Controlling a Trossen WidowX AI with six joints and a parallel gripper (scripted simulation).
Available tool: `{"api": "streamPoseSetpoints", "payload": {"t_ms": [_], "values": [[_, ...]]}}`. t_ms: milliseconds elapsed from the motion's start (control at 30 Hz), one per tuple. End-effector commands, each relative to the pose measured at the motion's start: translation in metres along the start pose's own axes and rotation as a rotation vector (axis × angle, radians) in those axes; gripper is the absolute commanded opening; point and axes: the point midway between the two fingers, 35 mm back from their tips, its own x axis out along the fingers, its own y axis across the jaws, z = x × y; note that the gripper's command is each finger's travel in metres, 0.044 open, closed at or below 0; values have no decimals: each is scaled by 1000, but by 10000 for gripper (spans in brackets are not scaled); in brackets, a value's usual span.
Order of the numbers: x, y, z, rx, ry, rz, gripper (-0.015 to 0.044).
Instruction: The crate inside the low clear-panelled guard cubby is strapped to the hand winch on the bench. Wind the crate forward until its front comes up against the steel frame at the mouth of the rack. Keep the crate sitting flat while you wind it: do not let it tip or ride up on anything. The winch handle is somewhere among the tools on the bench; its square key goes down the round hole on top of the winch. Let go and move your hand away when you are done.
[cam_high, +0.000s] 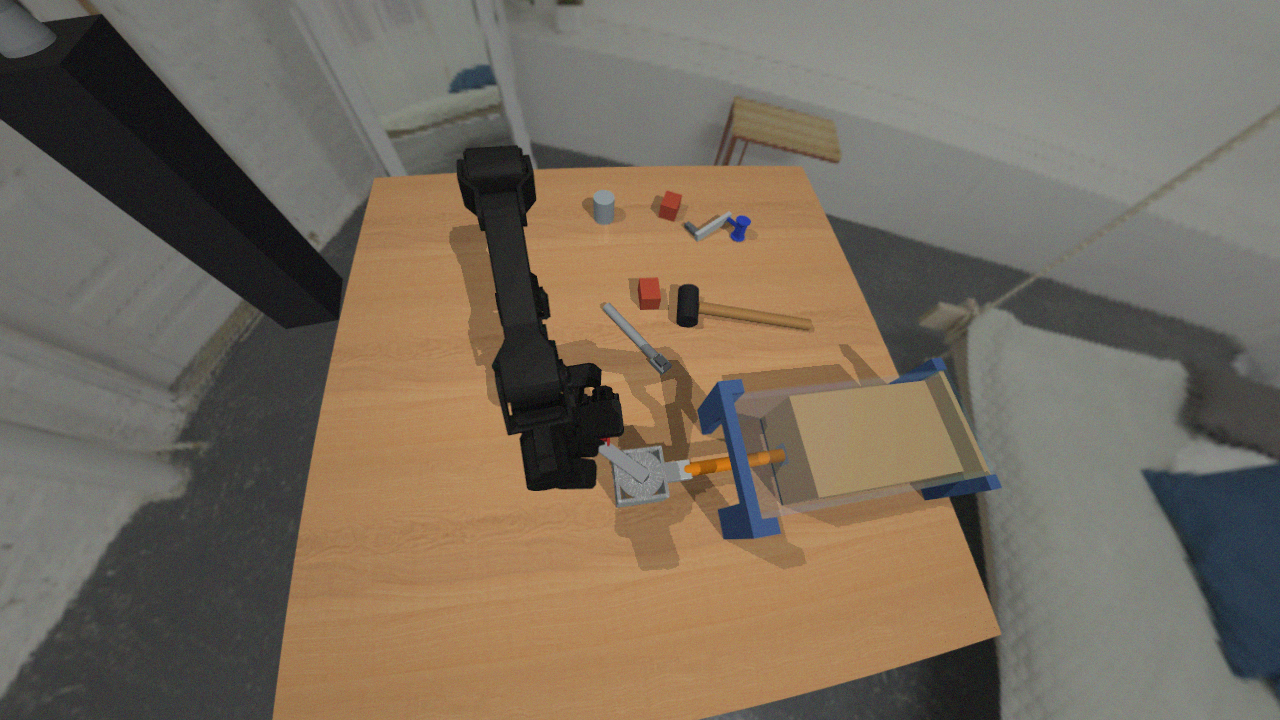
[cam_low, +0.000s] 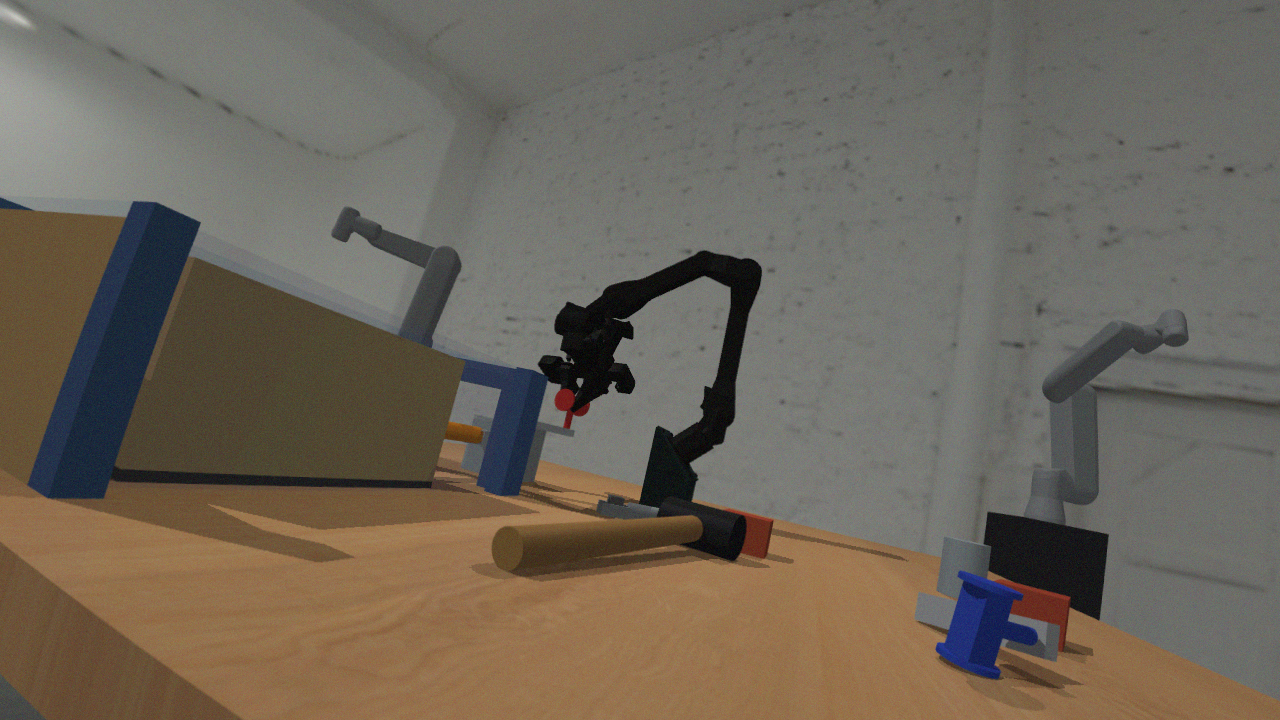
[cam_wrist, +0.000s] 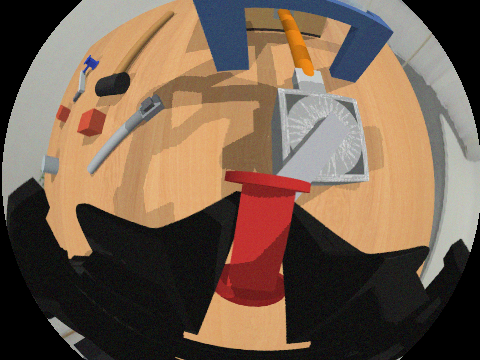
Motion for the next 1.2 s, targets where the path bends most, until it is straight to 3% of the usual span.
{"api": "streamPoseSetpoints", "payload": {"t_ms": [0,1167], "values": [[-3,-18,-9,-4,30,-37,0],[-8,-67,-14,-5,30,-42,0]]}}
